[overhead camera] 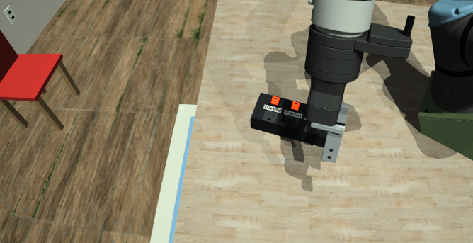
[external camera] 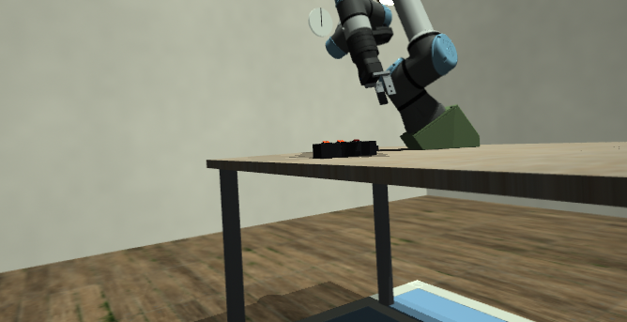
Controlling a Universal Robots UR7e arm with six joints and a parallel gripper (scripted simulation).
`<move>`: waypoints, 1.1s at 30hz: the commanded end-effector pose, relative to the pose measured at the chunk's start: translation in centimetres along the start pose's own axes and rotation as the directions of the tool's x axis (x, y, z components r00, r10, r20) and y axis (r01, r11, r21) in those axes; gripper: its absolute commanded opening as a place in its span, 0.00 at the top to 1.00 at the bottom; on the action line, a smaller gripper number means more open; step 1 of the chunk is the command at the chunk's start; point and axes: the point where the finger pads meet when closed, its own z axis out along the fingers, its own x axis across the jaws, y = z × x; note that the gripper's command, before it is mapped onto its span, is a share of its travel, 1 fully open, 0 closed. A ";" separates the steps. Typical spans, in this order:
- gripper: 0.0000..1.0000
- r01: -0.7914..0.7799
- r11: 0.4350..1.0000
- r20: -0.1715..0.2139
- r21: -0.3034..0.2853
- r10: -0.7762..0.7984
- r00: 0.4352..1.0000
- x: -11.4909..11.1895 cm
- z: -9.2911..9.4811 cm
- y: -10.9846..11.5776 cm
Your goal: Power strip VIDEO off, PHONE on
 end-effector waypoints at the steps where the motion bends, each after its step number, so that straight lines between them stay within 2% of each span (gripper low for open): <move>1: 0.00 -0.253 0.967 0.044 -0.027 0.254 0.966 -3.2 0.4 2.9; 8: 0.00 -0.566 0.818 0.083 -0.099 0.574 0.815 -8.0 0.7 6.1; 10: 0.00 -0.566 0.818 0.083 -0.099 0.574 0.815 -8.0 0.7 6.1; 18: 0.00 -0.773 0.609 0.085 -0.175 0.792 0.605 -12.3 0.6 8.3; 23: 0.00 -0.836 0.508 0.076 -0.207 0.860 0.504 -14.2 0.5 9.0; 25: 0.00 -0.851 0.478 0.073 -0.216 0.878 0.474 -14.7 0.5 9.2; 27: 0.00 -0.851 0.478 0.073 -0.216 0.878 0.474 -14.7 0.5 9.2; 33: 0.00 -0.875 0.425 0.066 -0.232 0.904 0.421 -15.6 0.4 9.5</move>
